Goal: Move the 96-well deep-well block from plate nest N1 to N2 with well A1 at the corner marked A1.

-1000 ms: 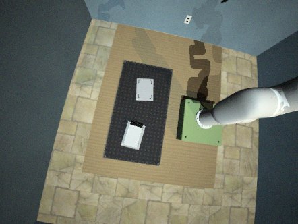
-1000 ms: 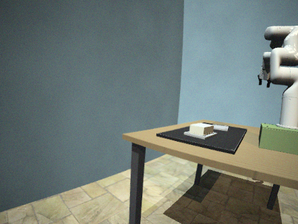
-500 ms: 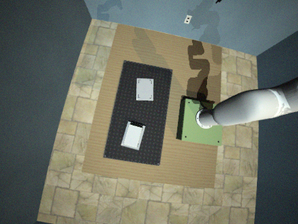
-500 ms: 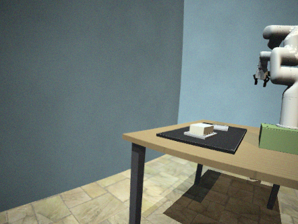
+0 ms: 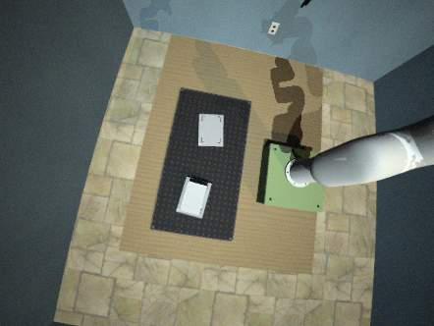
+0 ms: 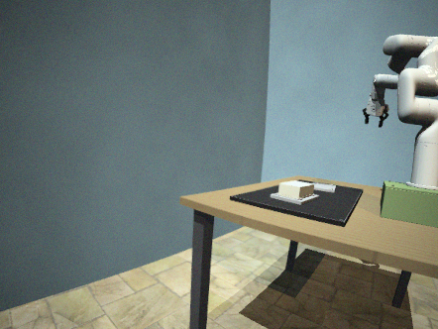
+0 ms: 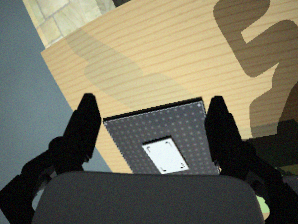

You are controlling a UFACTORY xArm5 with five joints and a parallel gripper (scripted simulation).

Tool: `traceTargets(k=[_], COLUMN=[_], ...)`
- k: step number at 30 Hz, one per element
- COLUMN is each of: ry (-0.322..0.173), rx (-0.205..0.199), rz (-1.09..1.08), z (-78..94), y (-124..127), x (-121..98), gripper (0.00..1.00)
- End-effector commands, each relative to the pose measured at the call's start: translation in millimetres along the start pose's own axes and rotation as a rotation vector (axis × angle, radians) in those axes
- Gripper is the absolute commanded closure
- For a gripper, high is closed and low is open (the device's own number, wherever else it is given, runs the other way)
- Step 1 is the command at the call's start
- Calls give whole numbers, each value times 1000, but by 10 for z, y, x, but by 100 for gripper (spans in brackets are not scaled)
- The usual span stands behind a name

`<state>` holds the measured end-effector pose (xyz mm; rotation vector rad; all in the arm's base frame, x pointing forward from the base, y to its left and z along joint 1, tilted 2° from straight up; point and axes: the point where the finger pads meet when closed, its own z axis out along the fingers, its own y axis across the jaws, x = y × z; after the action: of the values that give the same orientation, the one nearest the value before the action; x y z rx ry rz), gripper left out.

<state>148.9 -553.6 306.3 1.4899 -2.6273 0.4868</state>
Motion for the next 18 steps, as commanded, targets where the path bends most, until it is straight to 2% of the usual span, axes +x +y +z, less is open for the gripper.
traceTargets(k=[1, 7, 9, 13, 18], ry=[-19, -29, -29, -53, -61], rx=[1, 9, 9, 6, 12], rz=[-111, -119, -119, -249, -257], z=[-23, -26, -26, -37, -45], y=[-146, -250, -250, -362, -435], x=[-208, -426, -426, -653, -846], gripper=[0, 0, 0, 0, 0])
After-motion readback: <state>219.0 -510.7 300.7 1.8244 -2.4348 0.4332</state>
